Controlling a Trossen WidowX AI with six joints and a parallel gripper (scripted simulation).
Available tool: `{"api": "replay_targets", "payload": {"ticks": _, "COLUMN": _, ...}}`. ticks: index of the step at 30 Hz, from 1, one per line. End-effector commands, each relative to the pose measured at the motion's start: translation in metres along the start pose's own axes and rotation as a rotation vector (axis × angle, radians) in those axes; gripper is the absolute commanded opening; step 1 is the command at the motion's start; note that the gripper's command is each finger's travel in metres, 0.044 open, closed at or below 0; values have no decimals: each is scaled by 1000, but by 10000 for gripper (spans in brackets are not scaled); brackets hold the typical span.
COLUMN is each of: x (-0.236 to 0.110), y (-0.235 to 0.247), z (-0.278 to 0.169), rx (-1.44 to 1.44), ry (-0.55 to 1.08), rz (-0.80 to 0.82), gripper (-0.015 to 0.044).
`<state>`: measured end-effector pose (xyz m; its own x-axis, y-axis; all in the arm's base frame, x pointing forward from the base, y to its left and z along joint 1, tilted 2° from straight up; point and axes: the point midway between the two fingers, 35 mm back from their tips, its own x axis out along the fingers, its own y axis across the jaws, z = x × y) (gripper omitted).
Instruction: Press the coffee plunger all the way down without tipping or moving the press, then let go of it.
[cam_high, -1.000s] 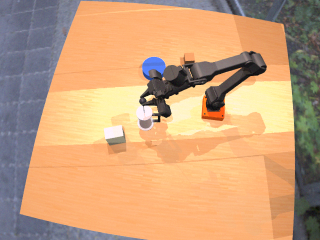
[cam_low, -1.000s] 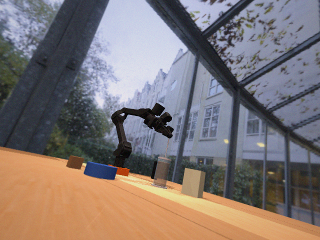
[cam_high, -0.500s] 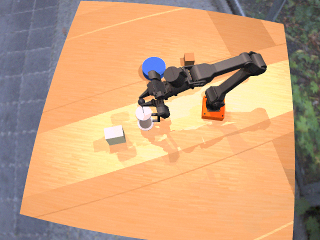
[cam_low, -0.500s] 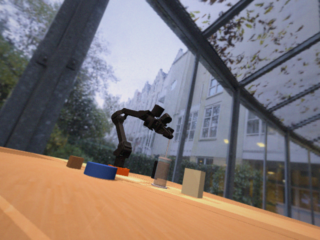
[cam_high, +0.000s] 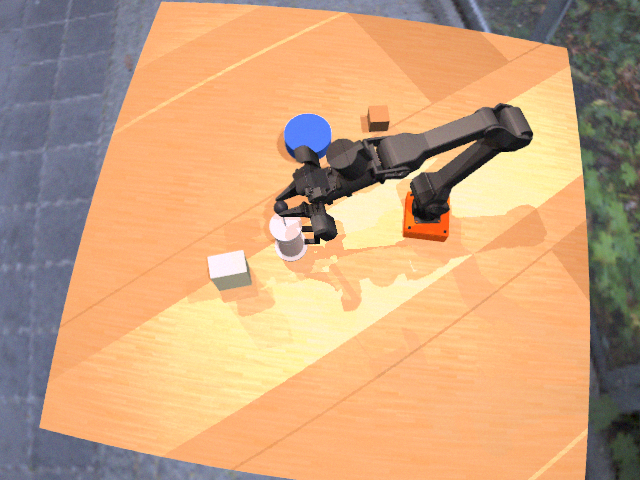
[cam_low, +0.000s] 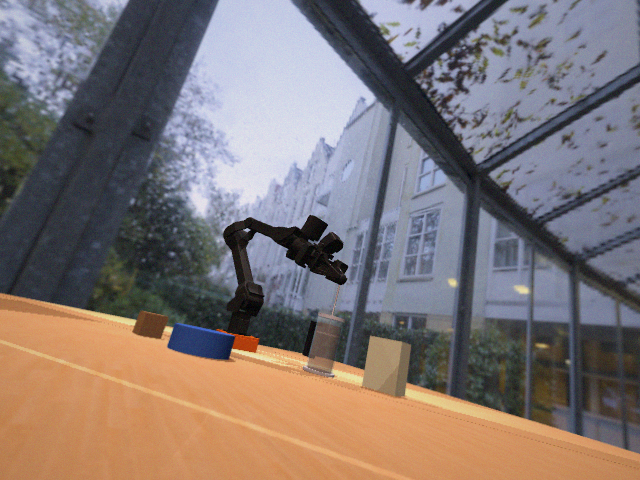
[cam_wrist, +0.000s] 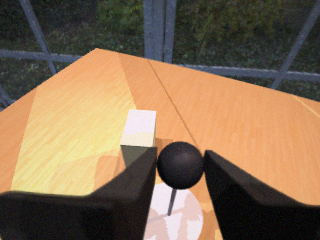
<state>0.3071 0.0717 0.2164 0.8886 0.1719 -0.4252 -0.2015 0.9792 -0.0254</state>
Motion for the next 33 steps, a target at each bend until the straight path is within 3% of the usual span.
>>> {"api": "replay_targets", "payload": {"ticks": 1, "x": 10, "y": 0, "z": -23, "rx": -8, "ry": 56, "rz": 2, "gripper": 118}}
{"api": "replay_targets", "payload": {"ticks": 33, "x": 39, "y": -1, "z": -57, "rx": -8, "ry": 55, "rz": 2, "gripper": 118}}
